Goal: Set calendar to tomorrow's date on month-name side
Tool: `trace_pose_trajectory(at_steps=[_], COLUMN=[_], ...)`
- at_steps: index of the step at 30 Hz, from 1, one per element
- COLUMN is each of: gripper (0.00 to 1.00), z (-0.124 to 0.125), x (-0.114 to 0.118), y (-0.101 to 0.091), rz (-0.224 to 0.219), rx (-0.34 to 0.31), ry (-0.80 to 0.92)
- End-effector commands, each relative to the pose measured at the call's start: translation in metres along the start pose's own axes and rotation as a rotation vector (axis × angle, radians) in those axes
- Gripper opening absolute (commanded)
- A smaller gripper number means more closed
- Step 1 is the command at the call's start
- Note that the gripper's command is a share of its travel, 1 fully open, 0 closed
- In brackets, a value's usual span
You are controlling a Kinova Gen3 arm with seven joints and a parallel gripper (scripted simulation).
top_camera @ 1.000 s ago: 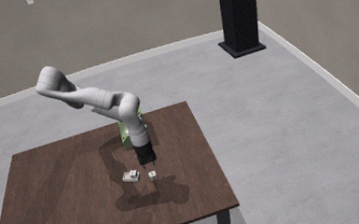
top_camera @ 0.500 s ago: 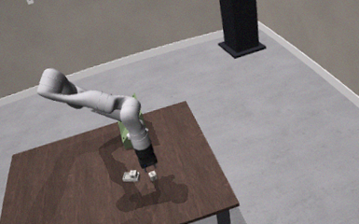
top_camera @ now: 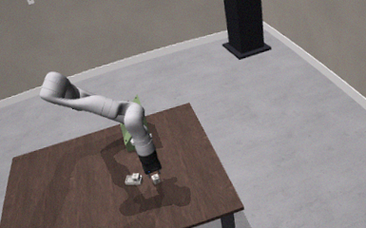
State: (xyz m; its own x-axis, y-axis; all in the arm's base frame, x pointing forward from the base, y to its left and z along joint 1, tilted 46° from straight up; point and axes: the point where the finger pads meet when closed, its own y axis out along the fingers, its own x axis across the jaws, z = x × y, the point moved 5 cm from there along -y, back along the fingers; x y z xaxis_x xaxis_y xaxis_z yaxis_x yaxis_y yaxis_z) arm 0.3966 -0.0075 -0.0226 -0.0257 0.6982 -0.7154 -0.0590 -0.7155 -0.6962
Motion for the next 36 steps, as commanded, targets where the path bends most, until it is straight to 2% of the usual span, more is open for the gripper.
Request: trace_pose_trajectory(at_steps=[1, 36], gripper=[0.87, 0.87], z=[0.0007, 0.0007], x=[0.0002, 0.0002], y=[0.0028, 0.0066], rz=[0.001, 0.001], rx=[0.002, 0.002], ry=[-0.001, -0.001])
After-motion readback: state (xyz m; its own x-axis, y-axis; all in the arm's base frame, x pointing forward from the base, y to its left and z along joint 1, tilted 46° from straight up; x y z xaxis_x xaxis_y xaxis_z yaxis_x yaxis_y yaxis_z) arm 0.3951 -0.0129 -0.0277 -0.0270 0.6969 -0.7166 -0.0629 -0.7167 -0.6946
